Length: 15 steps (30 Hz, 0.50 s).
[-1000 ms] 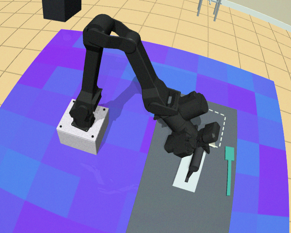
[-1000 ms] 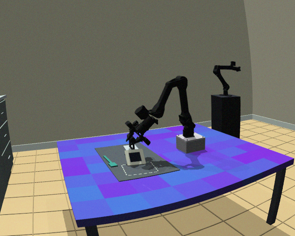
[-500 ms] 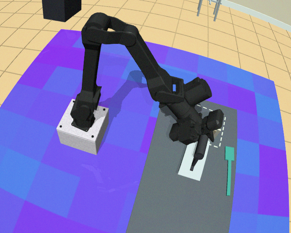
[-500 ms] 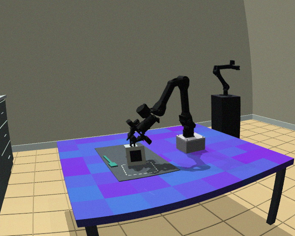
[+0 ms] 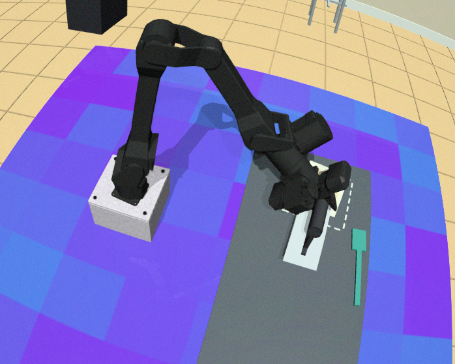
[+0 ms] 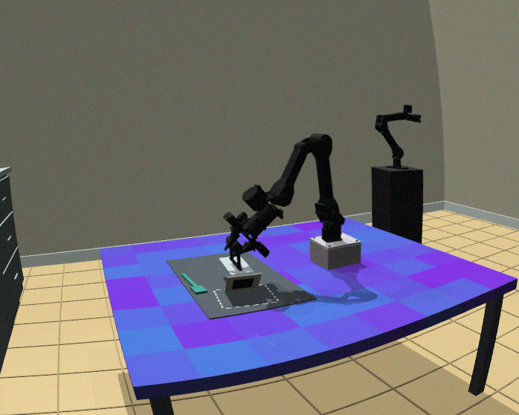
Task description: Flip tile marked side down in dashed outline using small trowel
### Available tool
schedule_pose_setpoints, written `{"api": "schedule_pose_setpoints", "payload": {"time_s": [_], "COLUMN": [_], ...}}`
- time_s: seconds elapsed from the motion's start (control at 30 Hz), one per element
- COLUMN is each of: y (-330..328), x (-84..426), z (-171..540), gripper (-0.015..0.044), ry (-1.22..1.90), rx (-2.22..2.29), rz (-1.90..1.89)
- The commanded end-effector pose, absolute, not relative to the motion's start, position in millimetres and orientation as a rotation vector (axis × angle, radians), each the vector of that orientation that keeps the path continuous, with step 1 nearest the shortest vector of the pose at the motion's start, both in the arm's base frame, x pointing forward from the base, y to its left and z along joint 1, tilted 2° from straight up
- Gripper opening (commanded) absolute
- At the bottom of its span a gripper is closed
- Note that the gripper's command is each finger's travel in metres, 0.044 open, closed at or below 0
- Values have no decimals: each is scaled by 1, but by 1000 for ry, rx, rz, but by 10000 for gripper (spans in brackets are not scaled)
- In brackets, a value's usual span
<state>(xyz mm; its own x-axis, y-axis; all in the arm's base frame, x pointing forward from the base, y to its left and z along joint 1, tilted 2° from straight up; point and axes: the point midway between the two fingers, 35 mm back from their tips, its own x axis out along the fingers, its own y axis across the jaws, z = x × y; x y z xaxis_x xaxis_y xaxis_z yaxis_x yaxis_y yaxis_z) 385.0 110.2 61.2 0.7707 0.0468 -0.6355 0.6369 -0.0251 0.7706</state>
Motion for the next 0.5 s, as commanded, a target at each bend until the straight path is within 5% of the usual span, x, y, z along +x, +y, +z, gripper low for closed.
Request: {"api": "schedule_pose_setpoints", "payload": {"time_s": [0.0, 0.47], "y": [101, 50], "x": [389, 388], "z": [69, 92], "gripper": [0, 0], "ry": [555, 552], "rx": [1550, 1546], "rz": [-510, -509]}}
